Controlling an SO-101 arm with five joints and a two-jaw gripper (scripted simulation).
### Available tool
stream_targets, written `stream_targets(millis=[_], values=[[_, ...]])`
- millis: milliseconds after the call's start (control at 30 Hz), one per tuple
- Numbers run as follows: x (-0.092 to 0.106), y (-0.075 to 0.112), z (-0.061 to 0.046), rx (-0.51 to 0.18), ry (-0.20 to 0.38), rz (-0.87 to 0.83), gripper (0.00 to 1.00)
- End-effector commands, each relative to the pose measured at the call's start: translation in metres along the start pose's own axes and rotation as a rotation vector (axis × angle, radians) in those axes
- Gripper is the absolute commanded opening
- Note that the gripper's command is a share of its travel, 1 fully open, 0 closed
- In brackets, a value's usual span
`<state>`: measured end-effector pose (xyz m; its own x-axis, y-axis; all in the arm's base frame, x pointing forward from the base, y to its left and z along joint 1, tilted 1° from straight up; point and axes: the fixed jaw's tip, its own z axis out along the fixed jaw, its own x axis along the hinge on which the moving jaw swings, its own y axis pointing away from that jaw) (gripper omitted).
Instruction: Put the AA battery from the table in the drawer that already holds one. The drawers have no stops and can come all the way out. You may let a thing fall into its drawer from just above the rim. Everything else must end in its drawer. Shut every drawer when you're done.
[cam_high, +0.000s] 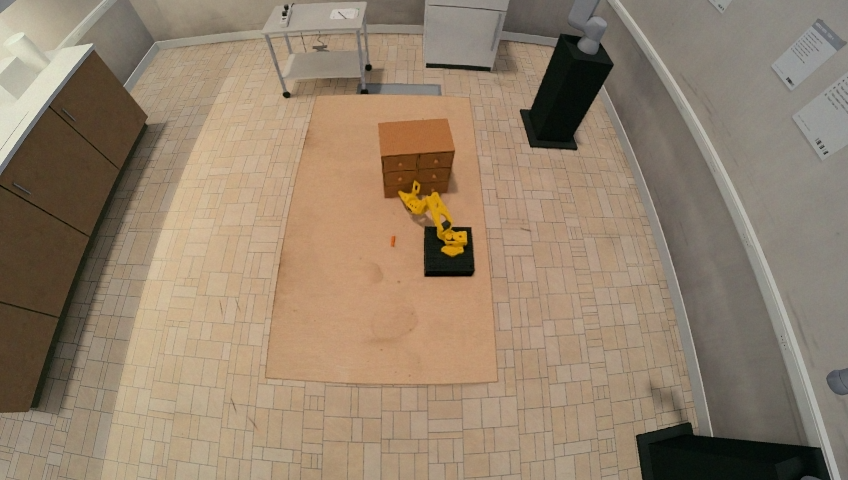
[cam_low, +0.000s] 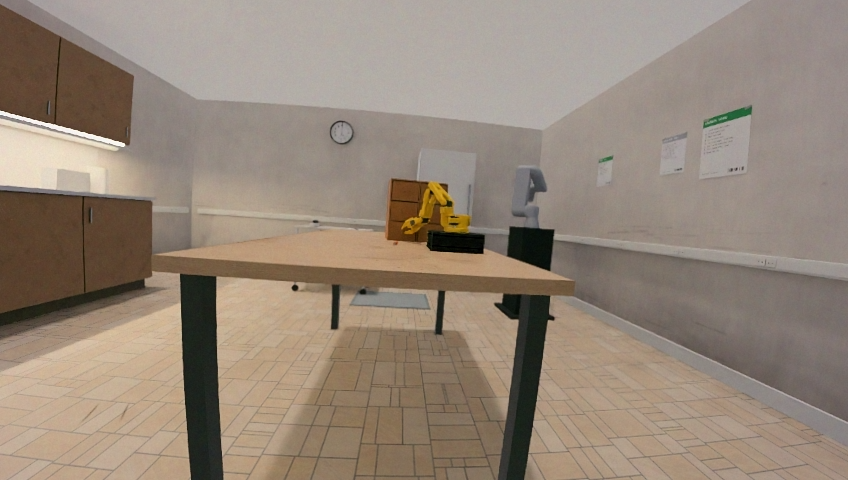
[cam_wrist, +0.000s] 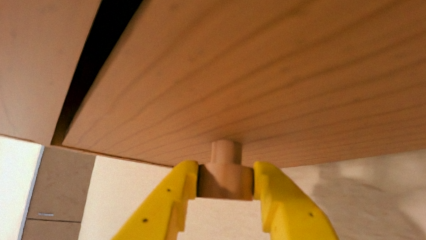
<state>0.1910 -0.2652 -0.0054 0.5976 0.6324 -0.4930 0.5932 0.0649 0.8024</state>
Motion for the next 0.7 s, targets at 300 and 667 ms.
stream_targets(millis=[300, 667], values=[[0.0015, 0.0028, -0.0014, -0.011, 0.005, 0.013, 0.00], [0.0015, 0.0028, -0.0014, -0.011, 0.005, 0.013, 0.00]])
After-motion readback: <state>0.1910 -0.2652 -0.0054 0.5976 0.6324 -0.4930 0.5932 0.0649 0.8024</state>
